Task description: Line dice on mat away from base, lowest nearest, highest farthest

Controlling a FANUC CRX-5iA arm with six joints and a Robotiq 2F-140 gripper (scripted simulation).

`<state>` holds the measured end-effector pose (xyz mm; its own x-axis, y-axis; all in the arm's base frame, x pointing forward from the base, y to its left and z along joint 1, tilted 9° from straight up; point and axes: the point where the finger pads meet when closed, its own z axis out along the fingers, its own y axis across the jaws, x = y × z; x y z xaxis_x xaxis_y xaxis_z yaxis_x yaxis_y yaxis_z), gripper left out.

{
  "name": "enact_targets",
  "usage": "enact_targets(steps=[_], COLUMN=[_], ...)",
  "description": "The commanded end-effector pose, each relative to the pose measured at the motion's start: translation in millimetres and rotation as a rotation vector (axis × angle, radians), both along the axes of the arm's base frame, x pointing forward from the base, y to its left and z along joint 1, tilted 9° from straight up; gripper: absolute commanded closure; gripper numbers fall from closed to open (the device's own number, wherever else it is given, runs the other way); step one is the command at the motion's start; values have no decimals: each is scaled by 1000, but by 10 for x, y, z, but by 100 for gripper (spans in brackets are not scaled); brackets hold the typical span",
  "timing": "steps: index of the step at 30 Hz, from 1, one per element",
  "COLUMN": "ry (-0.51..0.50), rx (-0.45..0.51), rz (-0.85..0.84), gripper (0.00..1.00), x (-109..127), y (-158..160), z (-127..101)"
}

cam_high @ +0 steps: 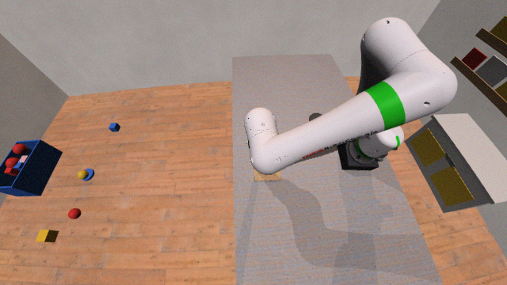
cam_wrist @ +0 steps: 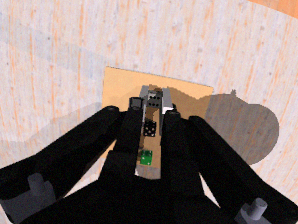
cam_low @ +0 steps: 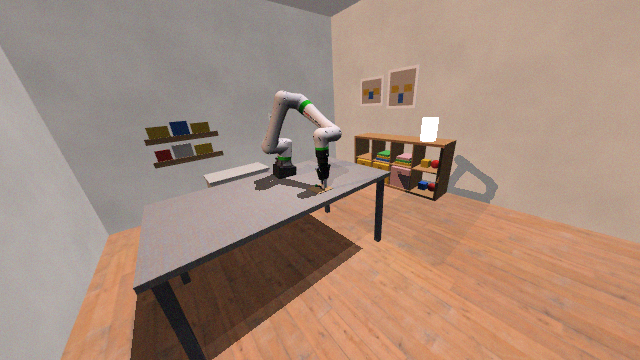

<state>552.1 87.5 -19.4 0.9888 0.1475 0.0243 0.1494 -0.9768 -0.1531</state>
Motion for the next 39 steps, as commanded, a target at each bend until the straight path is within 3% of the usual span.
enact_targets(steps=[1,39], ry=[-1,-1], rx=[0,0], rz=[0,0], gripper=[93,93], x=[6,6], y=[14,19], z=[-84,-117])
